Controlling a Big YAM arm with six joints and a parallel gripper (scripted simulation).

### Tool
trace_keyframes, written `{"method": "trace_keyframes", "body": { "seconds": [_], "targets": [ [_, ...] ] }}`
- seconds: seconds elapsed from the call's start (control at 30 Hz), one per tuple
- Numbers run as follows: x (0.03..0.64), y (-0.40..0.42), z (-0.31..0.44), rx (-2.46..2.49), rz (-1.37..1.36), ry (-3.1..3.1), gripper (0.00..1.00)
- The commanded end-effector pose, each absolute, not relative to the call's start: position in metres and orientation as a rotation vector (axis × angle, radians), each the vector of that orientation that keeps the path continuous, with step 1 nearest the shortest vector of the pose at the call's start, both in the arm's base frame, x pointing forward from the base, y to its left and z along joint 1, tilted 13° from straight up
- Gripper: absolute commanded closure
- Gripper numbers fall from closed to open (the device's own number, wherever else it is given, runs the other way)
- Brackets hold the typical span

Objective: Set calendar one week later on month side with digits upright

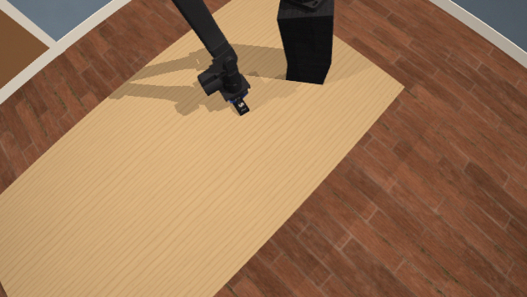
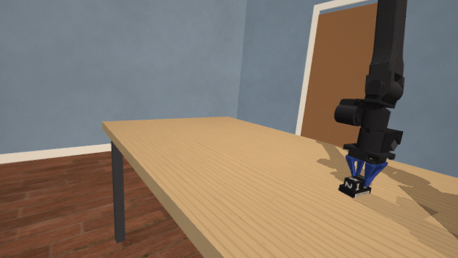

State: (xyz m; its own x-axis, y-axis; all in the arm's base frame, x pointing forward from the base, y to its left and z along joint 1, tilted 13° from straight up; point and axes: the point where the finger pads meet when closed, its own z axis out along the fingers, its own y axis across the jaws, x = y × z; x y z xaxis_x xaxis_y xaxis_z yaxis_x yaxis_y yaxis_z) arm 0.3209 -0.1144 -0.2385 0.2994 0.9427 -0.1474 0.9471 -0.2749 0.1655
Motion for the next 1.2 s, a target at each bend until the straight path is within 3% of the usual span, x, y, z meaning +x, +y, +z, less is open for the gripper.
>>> {"method": "trace_keyframes", "body": {
  "seconds": [0.0,0.33,1.17],
  "targets": [
    [0.319,-0.118,-0.242,2.346,-0.033,1.738,0.70],
    [0.319,-0.118,-0.242,2.346,-0.033,1.738,0.54],
    [0.317,-0.104,-0.198,2.339,-0.025,1.738,0.54]
  ]
}}
